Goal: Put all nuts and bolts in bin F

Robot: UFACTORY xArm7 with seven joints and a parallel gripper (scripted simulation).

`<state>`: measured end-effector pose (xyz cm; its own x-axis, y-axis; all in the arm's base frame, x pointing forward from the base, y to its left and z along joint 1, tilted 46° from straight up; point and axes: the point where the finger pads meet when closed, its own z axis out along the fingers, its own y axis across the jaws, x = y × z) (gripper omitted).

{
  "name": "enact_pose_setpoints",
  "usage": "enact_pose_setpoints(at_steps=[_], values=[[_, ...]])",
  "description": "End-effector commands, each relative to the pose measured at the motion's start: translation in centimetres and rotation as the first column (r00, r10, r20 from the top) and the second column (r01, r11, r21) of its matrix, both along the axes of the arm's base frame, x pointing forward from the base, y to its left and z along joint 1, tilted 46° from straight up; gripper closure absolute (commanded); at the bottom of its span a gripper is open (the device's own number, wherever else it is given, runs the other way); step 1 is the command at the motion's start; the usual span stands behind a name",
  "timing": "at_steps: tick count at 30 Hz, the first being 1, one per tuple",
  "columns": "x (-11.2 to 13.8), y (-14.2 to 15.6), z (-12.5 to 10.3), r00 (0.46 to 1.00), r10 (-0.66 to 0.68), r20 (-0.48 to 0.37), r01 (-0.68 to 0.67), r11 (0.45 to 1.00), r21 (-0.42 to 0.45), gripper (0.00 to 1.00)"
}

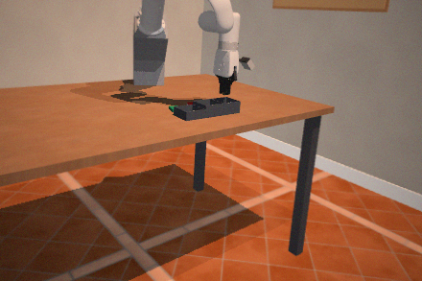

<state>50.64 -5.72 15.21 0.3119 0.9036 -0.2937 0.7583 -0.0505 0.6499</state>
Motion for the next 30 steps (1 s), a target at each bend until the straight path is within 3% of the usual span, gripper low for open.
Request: enact_pose_setpoints(at_steps=[1, 30], values=[[0.1, 0.1, 0.1, 1.000, 0.001, 0.005, -0.001, 1.000, 0.001, 1.00], [2.6, -1.8, -3.0, 1.000, 0.001, 0.005, -0.001, 1.000, 0.001, 1.00]])
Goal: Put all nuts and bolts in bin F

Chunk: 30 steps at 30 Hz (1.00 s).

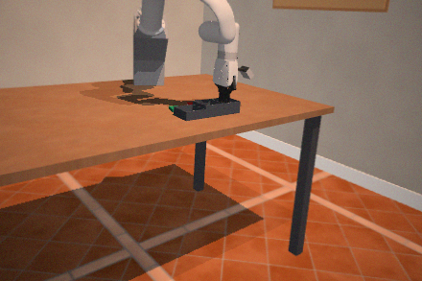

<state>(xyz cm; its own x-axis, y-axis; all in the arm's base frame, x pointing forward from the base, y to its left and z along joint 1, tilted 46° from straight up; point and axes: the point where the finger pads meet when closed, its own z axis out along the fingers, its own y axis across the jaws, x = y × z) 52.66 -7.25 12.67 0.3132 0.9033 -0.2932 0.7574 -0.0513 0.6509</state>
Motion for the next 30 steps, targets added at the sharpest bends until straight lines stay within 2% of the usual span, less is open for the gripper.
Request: enact_pose_setpoints(at_steps=[1, 17, 18, 30], values=[[0.67, -0.31, -0.60, 1.000, 0.002, 0.003, -0.002, 1.000, 0.001, 1.00], [0.99, -0.53, -0.98, 1.000, 0.002, 0.003, -0.002, 1.000, 0.001, 1.00], [0.99, -0.53, -0.98, 1.000, 0.002, 0.003, -0.002, 1.000, 0.001, 0.70], [0.99, -0.53, -0.98, 1.000, 0.002, 0.003, -0.002, 1.000, 0.001, 0.70]])
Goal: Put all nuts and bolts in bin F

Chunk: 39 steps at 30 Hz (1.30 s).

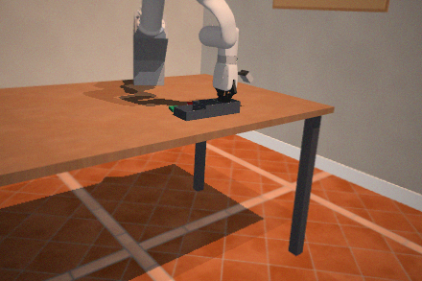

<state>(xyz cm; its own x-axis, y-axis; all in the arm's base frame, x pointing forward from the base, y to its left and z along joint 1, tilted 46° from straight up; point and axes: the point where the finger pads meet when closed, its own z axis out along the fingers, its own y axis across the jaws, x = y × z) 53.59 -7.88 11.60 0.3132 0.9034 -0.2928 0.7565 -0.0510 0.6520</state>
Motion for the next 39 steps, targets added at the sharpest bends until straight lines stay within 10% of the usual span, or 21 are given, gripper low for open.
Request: enact_pose_setpoints(at_steps=[1, 39], values=[[0.1, 0.1, 0.1, 1.000, 0.002, 0.002, -0.002, 1.000, 0.001, 0.70], [-2.9, 2.3, 3.7, 1.000, 0.002, 0.002, -0.002, 1.000, 0.000, 0.70]])
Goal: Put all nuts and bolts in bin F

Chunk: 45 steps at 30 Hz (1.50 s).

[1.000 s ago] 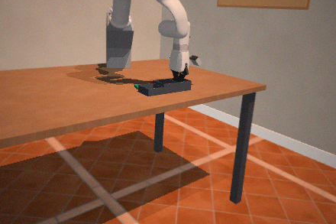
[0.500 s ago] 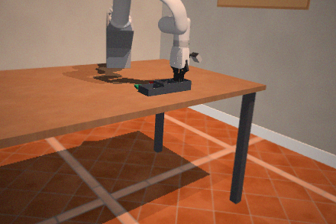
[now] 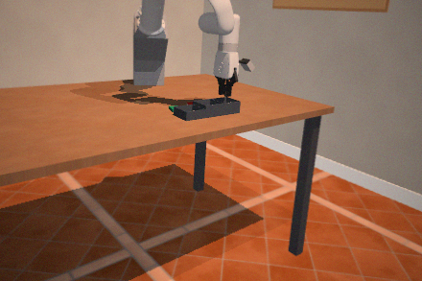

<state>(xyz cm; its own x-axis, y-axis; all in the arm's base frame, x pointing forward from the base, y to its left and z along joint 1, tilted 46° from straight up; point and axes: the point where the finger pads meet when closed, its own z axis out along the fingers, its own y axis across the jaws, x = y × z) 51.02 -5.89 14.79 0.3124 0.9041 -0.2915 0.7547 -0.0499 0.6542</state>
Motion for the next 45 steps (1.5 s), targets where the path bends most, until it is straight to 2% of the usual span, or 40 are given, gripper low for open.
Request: enact_pose_setpoints(at_steps=[1, 8, 11, 20, 22, 23, 28, 37, 39, 40, 45], values=[[-0.3, 0.3, 0.5, 1.000, 0.000, -0.001, 0.000, 1.000, 0.000, 0.70], [-0.3, 0.3, 0.5, 1.000, 0.000, -0.001, 0.000, 1.000, 0.000, 0.70], [-1.3, 1.8, -1.2, 0.992, 0.102, -0.069, -0.107, 0.991, -0.083, 0.70], [-4.3, 6.5, -6.3, 0.941, 0.264, -0.210, -0.306, 0.929, -0.206, 0.70], [-4.3, 6.5, -6.3, 0.941, 0.264, -0.210, -0.306, 0.929, -0.206, 0.70], [-4.6, 7.0, -6.9, 0.913, 0.312, -0.261, -0.375, 0.895, -0.241, 0.70], [-6.3, 9.6, -9.8, 0.863, 0.375, -0.338, -0.473, 0.834, -0.284, 0.70], [-6.3, 9.7, -9.9, 0.736, 0.466, -0.491, -0.654, 0.677, -0.338, 0.70], [-6.3, 9.7, -9.9, 0.736, 0.466, -0.491, -0.654, 0.677, -0.338, 0.70], [-6.3, 9.7, -9.9, 0.692, 0.483, -0.536, -0.703, 0.620, -0.349, 0.70], [-6.3, 9.7, -9.9, 0.621, 0.501, -0.603, -0.772, 0.526, -0.357, 0.70]])
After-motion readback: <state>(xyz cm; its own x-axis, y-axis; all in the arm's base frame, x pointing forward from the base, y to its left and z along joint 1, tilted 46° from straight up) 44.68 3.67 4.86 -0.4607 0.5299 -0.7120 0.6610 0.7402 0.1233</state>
